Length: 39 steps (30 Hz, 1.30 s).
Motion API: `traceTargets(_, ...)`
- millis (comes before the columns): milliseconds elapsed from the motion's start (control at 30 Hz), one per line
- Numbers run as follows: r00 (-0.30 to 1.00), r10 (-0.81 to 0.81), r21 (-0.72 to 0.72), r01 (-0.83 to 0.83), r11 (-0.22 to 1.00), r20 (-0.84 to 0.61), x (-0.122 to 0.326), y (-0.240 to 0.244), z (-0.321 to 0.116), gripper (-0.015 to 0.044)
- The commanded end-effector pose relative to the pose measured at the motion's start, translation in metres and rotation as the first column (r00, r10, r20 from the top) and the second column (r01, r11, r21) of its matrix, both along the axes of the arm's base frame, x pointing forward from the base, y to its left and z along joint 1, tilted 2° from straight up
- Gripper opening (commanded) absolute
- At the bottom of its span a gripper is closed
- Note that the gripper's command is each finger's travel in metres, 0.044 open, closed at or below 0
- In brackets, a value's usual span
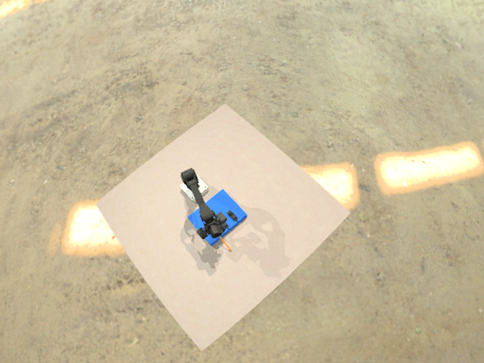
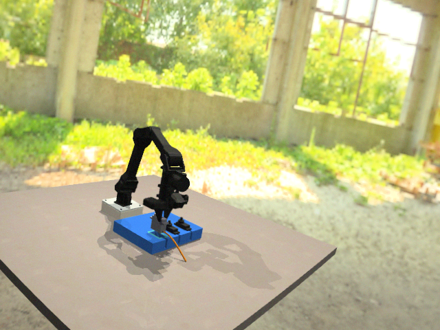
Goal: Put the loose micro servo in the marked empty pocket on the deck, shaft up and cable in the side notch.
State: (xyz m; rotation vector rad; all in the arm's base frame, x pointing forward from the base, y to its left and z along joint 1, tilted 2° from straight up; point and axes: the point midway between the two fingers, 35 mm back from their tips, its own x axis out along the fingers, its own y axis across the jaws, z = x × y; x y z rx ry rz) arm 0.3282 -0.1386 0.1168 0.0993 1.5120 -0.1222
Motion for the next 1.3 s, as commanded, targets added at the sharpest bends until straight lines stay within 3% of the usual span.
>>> traceTargets(0,1.000,-0.006,0.001,0.006,1.000,0.003,0.001,0.000,-0.006,0.0000)
traceTargets(1267,1.000,-0.006,0.001,0.006,1.000,0.003,0.003,0.000,-0.031,0.0000)
